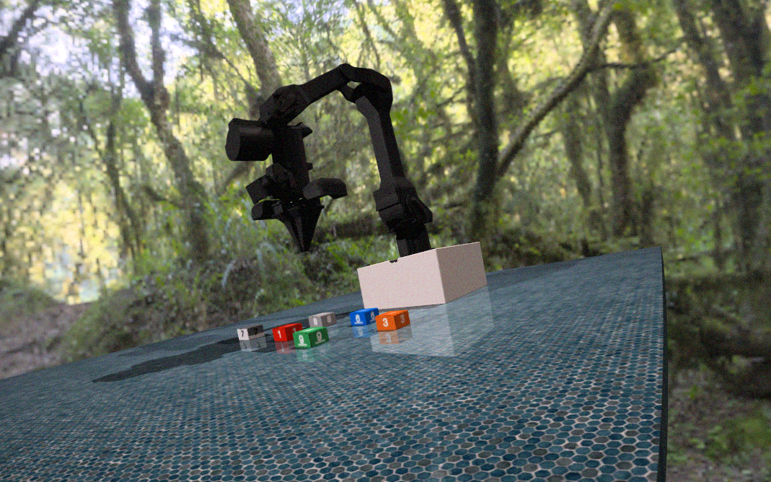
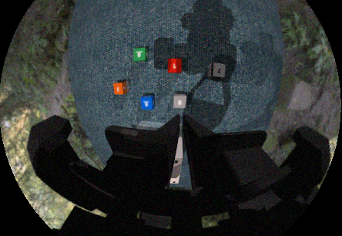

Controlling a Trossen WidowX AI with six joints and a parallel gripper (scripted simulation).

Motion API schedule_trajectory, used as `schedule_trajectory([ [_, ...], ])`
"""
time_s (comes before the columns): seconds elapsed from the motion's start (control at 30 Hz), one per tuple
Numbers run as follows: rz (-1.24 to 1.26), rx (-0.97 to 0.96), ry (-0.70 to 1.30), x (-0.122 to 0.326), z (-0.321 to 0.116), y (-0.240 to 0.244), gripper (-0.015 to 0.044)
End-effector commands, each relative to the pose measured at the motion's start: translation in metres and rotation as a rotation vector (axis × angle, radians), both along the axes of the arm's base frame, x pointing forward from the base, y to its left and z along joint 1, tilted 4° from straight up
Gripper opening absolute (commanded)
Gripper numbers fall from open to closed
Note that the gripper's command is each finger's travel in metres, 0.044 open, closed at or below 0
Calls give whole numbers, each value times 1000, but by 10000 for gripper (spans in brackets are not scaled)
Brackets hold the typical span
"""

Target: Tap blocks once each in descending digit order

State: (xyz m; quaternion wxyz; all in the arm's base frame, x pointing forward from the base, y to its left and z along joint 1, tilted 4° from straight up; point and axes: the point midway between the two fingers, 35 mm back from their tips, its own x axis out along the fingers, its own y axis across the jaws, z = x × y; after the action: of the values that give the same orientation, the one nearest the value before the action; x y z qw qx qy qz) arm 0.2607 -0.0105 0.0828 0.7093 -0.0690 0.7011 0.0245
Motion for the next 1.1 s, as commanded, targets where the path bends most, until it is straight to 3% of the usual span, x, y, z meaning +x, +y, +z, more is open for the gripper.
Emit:
schedule_trajectory([
  [0.0,11,-3,-2,-7,-2,-4,20],
  [0.23,11,-4,-1,-6,-80,-9,20],
  [1.07,11,-4,-1,-6,-111,-11,20],
])
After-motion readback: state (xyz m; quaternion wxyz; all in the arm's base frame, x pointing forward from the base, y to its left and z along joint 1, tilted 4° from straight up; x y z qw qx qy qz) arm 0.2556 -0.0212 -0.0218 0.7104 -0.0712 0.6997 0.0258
